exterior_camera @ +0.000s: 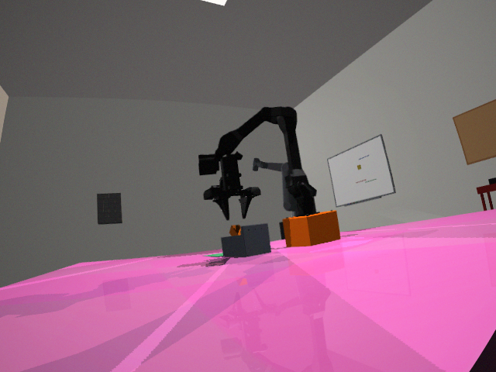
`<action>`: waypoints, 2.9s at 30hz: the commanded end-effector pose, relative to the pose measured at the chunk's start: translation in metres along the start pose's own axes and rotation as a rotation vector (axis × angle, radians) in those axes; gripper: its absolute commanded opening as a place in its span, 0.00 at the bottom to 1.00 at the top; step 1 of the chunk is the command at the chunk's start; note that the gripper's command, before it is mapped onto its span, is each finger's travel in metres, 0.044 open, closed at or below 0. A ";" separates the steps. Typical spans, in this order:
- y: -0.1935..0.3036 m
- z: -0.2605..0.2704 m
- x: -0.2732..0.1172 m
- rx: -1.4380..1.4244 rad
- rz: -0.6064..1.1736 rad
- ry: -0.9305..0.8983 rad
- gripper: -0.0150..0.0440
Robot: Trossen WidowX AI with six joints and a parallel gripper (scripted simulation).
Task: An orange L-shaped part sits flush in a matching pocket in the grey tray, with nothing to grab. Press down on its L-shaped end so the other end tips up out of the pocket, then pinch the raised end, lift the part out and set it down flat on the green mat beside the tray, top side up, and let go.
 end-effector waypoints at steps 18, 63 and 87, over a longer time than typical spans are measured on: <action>0.000 0.001 0.031 0.006 0.001 -0.006 0.73; 0.000 0.001 0.038 0.003 -0.001 -0.006 0.25; 0.000 0.001 -0.001 0.006 0.001 -0.006 0.25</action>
Point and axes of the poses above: the point midway between the two fingers, 35 mm back from their tips, its own x axis out along the fingers, its own z axis across the jaws, y = z × x, the point moved 5 cm from there along -x, back along the fingers, and after that the axes turned 11 degrees about -x, right-handed, at the moved point
